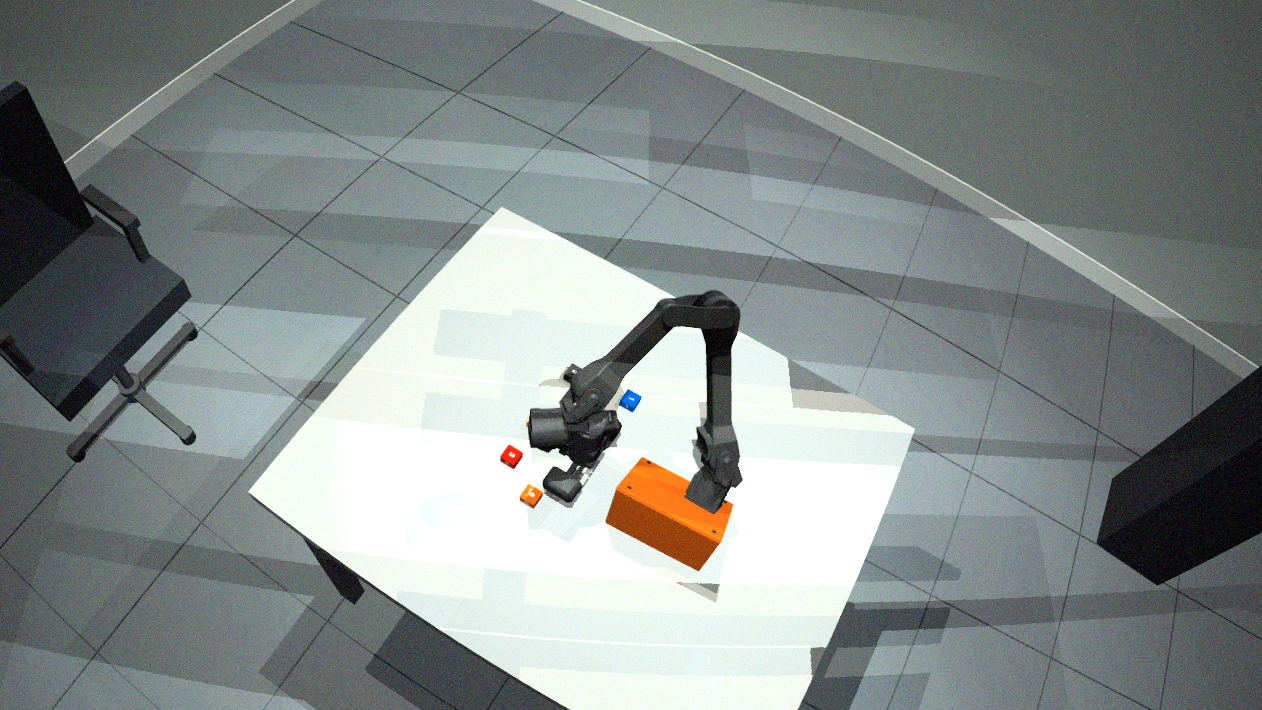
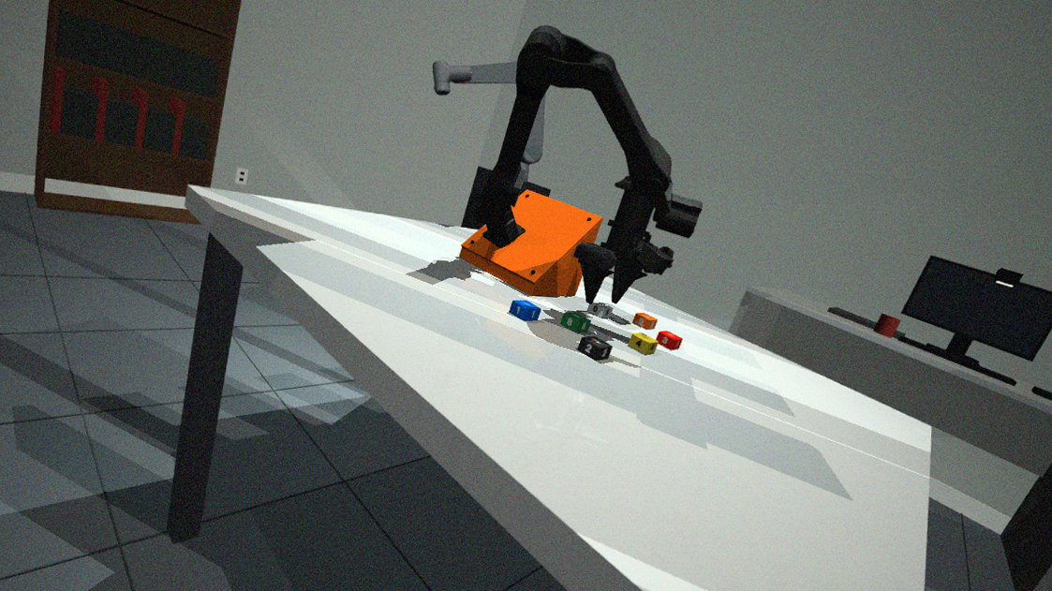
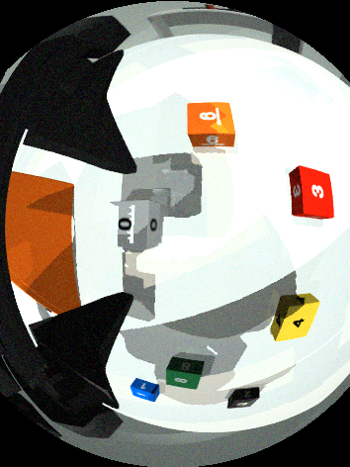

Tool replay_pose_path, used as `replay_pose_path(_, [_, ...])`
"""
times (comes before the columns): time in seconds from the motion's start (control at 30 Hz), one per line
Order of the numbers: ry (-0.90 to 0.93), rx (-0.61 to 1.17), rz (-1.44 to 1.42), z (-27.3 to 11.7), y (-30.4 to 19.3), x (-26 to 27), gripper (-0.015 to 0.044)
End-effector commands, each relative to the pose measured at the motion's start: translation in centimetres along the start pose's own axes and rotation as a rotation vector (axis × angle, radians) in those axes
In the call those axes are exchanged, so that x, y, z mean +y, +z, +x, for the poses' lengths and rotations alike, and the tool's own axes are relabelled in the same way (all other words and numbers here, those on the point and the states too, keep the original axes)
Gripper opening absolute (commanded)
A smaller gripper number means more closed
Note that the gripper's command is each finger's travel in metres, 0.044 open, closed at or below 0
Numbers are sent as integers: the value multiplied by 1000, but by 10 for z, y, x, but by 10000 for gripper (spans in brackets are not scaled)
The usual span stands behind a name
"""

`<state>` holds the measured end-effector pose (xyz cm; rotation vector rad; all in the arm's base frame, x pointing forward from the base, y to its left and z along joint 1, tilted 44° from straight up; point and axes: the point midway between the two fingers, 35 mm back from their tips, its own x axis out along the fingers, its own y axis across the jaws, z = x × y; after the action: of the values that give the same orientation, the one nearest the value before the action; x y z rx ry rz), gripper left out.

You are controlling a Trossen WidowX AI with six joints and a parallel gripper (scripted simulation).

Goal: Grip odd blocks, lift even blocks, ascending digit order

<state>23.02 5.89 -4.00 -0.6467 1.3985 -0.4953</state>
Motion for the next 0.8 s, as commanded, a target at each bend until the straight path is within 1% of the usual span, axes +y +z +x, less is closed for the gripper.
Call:
replay_pose_path(0.0, [-10,5,-12,10,-2,0,400])
replay_pose_path(0.17, [-11,5,-12,15,-2,-1,400])
replay_pose_path(0.5, [-11,5,-12,15,-2,-1,138])
replay_pose_path(0.53, [-11,5,-12,15,-2,-1,120])
replay_pose_path(0.77, [-11,5,-12,15,-2,-1,120])
